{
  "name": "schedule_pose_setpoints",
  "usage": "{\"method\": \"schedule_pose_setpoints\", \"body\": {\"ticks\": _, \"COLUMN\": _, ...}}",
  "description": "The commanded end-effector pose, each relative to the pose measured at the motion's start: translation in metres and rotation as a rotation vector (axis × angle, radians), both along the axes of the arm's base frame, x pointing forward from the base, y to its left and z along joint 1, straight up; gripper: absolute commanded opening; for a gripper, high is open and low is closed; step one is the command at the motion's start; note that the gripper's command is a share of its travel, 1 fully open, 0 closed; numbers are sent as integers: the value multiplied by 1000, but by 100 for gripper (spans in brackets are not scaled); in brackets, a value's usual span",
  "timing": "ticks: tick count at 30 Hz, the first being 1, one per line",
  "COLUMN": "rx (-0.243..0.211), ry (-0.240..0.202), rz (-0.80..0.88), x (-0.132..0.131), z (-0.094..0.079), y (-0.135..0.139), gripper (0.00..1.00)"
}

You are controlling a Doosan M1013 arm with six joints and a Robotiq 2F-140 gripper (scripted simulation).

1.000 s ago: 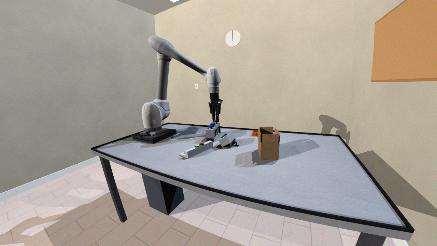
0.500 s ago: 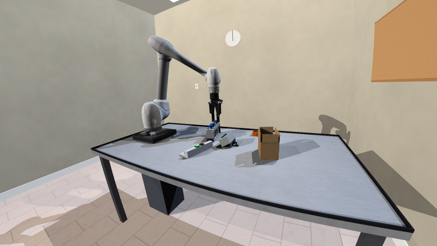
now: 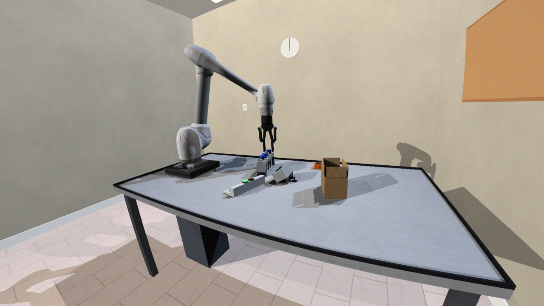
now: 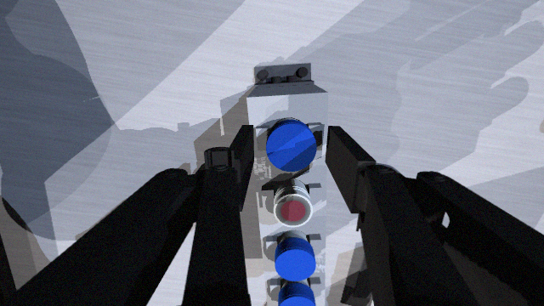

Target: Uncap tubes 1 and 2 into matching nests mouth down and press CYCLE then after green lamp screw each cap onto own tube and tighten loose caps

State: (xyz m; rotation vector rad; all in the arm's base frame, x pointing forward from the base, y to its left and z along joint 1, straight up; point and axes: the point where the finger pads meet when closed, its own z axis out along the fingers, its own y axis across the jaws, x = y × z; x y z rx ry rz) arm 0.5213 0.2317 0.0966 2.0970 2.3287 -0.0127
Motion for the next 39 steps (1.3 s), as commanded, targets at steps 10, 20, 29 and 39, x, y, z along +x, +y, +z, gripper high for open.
{"method": "schedule_pose_setpoints", "body": {"ticks": 10, "rx": 12, "ry": 6, "rz": 468, "x": 0, "z": 1, "y": 0, "gripper": 41}}
{"method": "schedule_pose_setpoints", "body": {"ticks": 20, "rx": 12, "ry": 7, "rz": 595, "x": 0, "z": 1, "y": 0, "gripper": 30}}
{"method": "schedule_pose_setpoints", "body": {"ticks": 29, "rx": 12, "ry": 7, "rz": 595, "x": 0, "z": 1, "y": 0, "gripper": 30}}
{"method": "schedule_pose_setpoints", "body": {"ticks": 39, "rx": 11, "ry": 6, "rz": 295, "x": 0, "z": 0, "y": 0, "gripper": 30}}
